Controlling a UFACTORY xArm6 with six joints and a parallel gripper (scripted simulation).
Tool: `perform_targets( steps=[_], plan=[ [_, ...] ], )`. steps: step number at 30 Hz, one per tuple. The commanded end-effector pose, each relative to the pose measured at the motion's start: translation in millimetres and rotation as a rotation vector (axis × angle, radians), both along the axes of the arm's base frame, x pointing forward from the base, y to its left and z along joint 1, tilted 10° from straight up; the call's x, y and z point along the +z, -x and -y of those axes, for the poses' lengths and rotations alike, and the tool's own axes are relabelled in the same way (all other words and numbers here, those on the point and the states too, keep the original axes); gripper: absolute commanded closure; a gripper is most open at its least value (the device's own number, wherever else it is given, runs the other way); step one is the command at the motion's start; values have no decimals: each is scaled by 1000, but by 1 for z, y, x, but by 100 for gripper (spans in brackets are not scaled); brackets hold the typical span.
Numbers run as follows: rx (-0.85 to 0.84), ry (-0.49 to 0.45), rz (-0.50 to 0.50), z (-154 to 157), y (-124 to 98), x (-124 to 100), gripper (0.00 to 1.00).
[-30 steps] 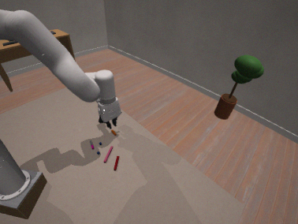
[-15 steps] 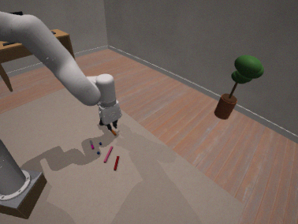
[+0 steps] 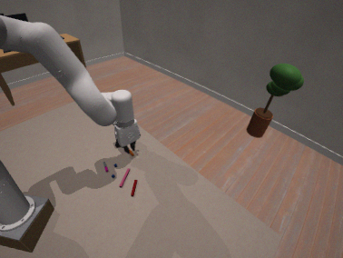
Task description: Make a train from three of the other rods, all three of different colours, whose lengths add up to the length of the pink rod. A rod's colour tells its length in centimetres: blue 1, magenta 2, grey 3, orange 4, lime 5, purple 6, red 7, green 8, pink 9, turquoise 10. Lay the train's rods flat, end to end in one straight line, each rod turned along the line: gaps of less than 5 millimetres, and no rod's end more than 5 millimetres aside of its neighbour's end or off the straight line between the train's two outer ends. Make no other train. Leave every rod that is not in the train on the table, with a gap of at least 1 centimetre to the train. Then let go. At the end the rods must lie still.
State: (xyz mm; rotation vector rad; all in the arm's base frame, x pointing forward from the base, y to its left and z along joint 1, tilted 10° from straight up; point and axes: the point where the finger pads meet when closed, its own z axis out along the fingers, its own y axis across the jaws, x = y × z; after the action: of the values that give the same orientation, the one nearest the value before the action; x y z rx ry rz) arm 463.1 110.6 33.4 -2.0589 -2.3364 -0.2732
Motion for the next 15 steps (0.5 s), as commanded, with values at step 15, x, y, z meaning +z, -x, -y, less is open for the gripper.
perform_targets(
  steps=[15],
  plan=[
    [0, -1, 4, -1, -3, -7, 76]
  ],
)
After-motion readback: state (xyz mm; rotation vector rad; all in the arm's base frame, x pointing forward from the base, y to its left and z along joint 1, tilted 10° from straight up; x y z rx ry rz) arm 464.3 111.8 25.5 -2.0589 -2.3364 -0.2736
